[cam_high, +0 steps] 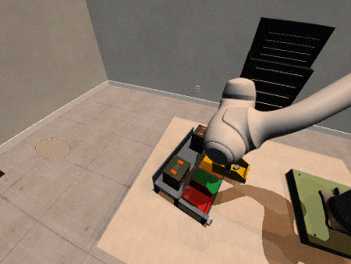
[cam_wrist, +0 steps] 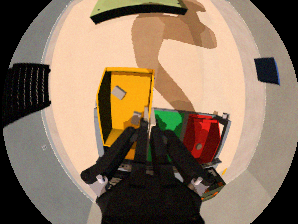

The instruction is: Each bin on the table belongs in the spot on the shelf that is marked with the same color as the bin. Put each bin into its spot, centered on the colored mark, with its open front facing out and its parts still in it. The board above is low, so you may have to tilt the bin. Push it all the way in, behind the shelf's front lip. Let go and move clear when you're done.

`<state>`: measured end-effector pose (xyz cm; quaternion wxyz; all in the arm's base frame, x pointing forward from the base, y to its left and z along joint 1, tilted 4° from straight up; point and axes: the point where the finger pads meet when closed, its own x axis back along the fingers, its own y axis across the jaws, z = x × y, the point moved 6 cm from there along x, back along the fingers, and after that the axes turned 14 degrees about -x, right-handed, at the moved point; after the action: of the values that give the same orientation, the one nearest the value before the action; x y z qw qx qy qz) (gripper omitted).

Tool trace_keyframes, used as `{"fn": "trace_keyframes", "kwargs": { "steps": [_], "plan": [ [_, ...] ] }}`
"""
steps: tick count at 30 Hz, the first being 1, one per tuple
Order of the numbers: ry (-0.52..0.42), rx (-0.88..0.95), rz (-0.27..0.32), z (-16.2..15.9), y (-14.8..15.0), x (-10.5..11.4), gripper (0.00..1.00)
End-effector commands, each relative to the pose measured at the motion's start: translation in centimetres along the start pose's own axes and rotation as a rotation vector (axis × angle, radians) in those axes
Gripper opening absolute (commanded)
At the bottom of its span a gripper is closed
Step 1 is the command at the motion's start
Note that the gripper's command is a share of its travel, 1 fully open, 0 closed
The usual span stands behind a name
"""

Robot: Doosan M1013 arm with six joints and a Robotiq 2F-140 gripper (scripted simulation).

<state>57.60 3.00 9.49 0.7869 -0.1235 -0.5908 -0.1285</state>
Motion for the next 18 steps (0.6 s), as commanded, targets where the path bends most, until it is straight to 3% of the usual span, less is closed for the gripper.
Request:
{"fn": "trace_keyframes", "kwargs": {
  "steps": [1,18],
  "plan": [
    [0.0,0.0,0.0,-0.13,0.03,0.04,0.1],
    [0.0,0.0,0.0,-0.64,0.16,0.15,0.1]
  ]
}}
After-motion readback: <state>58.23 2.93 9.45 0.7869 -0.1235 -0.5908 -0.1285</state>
